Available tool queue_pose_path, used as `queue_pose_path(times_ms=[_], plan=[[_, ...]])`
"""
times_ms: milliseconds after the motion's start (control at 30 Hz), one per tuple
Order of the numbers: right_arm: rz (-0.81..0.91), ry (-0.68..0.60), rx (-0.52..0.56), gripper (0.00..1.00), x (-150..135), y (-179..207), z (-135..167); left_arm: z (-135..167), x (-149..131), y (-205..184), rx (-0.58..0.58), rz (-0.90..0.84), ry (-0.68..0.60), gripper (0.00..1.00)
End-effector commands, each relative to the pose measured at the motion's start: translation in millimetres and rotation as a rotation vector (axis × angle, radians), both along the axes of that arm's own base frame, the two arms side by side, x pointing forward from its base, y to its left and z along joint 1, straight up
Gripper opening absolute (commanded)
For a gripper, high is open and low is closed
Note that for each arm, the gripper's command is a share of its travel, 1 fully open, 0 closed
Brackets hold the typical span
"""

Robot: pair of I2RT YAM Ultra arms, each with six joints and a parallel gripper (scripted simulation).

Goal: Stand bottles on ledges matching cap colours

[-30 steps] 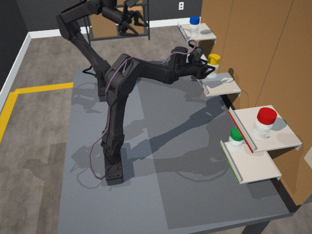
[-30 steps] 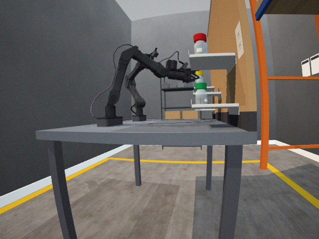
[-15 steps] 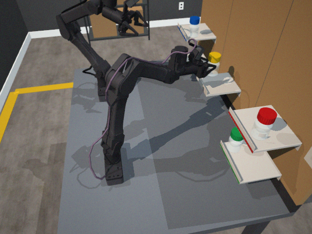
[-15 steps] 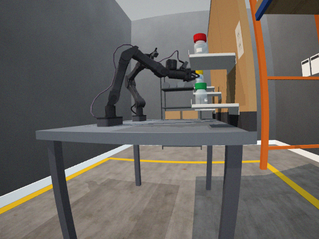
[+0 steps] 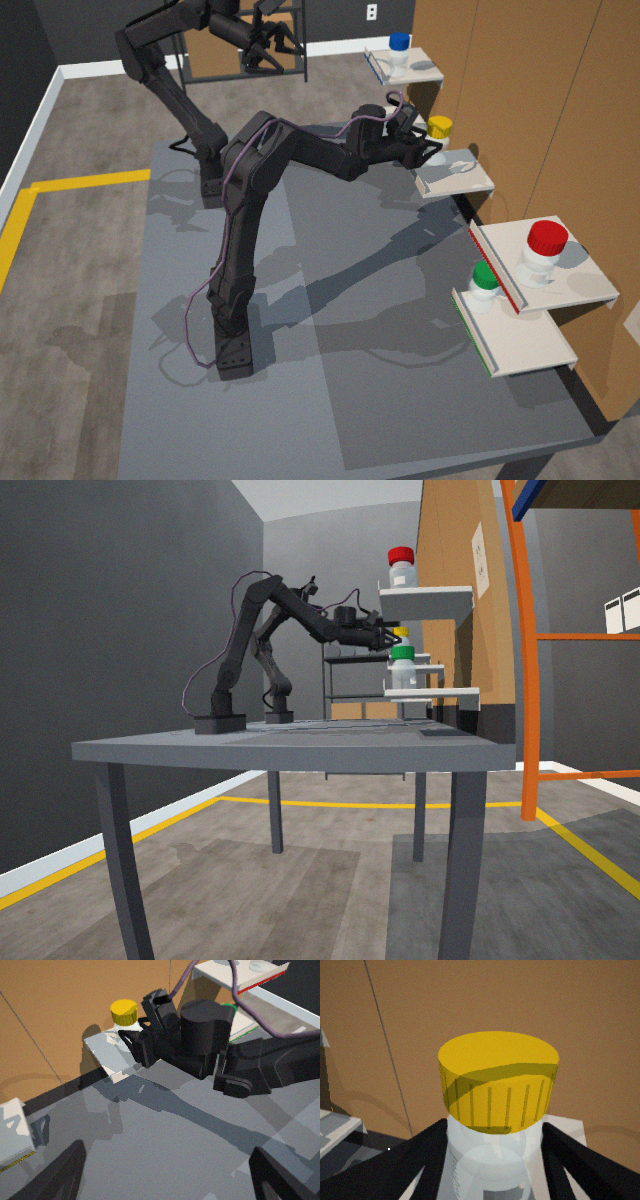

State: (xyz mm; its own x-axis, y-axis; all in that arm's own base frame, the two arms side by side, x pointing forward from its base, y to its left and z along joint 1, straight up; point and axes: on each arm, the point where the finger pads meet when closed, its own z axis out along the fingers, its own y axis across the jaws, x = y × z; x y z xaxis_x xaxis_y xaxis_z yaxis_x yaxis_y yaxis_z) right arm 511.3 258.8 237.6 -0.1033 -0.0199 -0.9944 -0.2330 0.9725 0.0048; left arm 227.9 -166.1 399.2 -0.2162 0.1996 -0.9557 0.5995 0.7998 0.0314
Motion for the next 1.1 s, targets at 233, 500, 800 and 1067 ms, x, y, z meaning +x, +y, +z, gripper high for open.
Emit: queue_pose_path(times_ms=[233, 500, 800, 1067], plan=[[-0.003, -0.101, 0.053, 0.49, 3, -2, 18, 5, -5, 5, -0.013, 0.000, -0.014, 1.00], [0.005, -0.080, 0.042, 0.49, 2, -1, 6, 5, -5, 5, -0.013, 0.000, -0.014, 1.00], [0.002, -0.078, 0.047, 0.49, 2, 0, 6, 5, -5, 5, -0.013, 0.000, -0.014, 1.00], [0.002, -0.053, 0.026, 0.49, -2, -5, -11, 5, -5, 5, -0.013, 0.000, -0.014, 1.00]])
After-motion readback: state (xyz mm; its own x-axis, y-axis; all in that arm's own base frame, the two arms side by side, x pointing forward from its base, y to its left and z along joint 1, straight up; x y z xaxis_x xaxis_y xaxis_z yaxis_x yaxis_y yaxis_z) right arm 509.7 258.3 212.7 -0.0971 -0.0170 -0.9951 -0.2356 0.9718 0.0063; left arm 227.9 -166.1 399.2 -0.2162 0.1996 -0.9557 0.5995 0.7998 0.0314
